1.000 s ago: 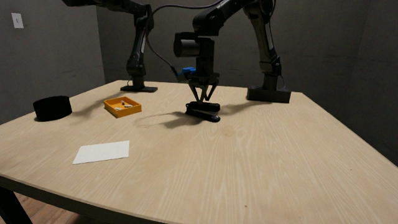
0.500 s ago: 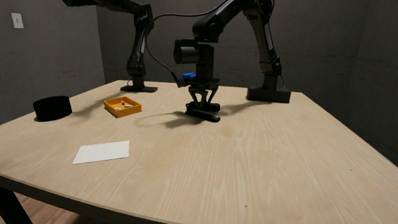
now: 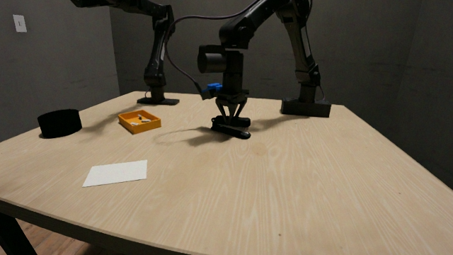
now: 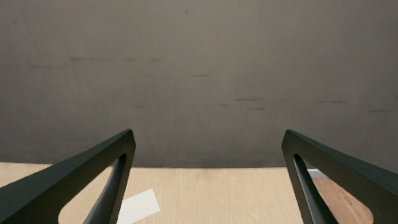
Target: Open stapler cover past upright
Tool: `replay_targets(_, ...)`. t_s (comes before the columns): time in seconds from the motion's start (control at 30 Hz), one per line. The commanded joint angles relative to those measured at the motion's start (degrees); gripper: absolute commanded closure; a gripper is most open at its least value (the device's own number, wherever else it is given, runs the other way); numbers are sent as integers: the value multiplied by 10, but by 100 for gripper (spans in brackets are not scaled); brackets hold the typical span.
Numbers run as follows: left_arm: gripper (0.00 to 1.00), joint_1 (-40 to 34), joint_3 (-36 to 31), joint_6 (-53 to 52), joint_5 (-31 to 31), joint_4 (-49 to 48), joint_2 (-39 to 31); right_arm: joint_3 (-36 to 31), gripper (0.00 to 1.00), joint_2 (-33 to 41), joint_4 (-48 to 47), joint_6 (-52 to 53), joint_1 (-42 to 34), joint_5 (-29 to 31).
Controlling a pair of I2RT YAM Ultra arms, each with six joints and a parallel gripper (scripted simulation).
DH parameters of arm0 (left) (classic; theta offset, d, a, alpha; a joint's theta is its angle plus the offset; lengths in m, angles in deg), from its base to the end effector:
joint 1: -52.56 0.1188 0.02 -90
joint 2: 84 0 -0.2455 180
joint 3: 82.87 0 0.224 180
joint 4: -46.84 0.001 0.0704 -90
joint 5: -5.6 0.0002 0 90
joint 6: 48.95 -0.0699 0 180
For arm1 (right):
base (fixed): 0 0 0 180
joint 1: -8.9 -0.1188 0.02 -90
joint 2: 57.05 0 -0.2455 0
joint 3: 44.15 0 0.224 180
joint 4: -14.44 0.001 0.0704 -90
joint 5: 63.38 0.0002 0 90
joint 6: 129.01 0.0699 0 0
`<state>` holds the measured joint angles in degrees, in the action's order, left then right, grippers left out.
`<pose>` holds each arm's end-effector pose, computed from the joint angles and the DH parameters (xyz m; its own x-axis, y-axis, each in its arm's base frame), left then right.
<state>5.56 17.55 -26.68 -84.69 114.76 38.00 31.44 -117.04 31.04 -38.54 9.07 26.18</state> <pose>0.2461 -0.2619 0.1043 0.4183 0.9083 0.0014 0.9083 -0.4183 0.0100 0.2532 0.0008 0.3890 -0.0175 0.0083 -0.9998 -0.0046 1.0000 0.0083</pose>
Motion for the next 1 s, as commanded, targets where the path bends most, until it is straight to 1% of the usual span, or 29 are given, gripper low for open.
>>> replay_targets(0.0,67,7,-6,-3,3,-2,3,-1,0,1,-13,-5,-4,4)
replay_targets(0.1,67,4,0,-1,3,-1,-2,2,0,1,-13,-5,-1,4)
replay_targets(0.13,71,4,0,-1,3,-1,-2,2,0,1,-13,-5,-1,4)
replay_targets(0.2,71,3,3,1,3,4,5,2,0,1,-13,-5,-1,4)
replay_targets(0.4,80,3,3,1,3,4,5,2,0,1,-13,-5,-1,4)
replay_targets(0.43,91,3,3,1,3,4,5,2,0,1,-13,-5,-1,4)
replay_targets(0.47,80,3,3,0,3,0,0,2,0,1,-13,-5,-1,4)
replay_targets(0.5,78,3,11,1,3,10,-2,2,0,1,-13,-5,-1,4)
replay_targets(0.63,78,3,17,1,3,22,-13,2,0,1,-13,-5,-1,4)
replay_targets(0.87,78,2,65,2,3,98,-43,2,0,1,-13,-5,-1,4)
replay_targets(0.97,78,1,59,13,3,83,-44,2,0,1,-13,-5,-1,4)
